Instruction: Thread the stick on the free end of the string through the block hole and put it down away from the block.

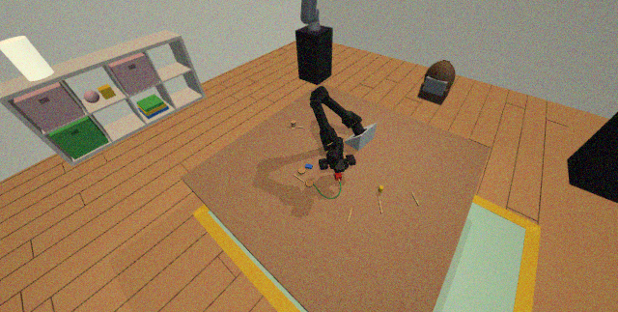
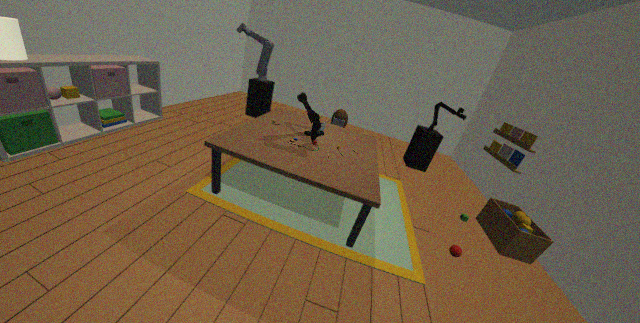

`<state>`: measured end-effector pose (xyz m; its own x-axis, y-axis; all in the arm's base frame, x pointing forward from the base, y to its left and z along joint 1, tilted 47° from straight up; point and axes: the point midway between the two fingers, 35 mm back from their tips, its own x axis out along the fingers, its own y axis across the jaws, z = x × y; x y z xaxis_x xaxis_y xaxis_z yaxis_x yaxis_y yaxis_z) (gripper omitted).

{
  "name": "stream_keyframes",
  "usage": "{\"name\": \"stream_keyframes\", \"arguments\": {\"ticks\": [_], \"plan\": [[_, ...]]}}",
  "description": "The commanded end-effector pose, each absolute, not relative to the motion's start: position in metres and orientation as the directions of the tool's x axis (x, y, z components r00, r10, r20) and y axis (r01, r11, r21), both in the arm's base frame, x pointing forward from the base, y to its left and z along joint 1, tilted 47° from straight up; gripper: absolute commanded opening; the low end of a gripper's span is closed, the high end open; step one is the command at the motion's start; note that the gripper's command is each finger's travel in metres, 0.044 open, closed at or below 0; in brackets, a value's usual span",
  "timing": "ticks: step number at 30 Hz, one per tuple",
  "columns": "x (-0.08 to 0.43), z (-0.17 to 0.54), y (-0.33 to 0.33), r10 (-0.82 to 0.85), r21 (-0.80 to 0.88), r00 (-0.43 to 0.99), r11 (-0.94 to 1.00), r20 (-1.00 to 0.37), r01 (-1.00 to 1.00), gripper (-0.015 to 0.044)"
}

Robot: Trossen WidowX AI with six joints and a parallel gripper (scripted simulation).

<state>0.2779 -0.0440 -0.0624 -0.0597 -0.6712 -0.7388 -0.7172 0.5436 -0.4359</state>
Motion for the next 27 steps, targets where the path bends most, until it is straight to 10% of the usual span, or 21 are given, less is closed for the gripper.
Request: {"name": "stream_keyframes", "arguments": {"ticks": [1, 27], "plan": [[0.274, -0.059, -0.046, -0.67, -0.434, -0.058, 0.542, -0.74, -0.719, 0.0], [0.25, -0.039, -0.061, -0.665, -0.426, -0.068, 0.549, -0.744, -0.719, 0.0]]}}
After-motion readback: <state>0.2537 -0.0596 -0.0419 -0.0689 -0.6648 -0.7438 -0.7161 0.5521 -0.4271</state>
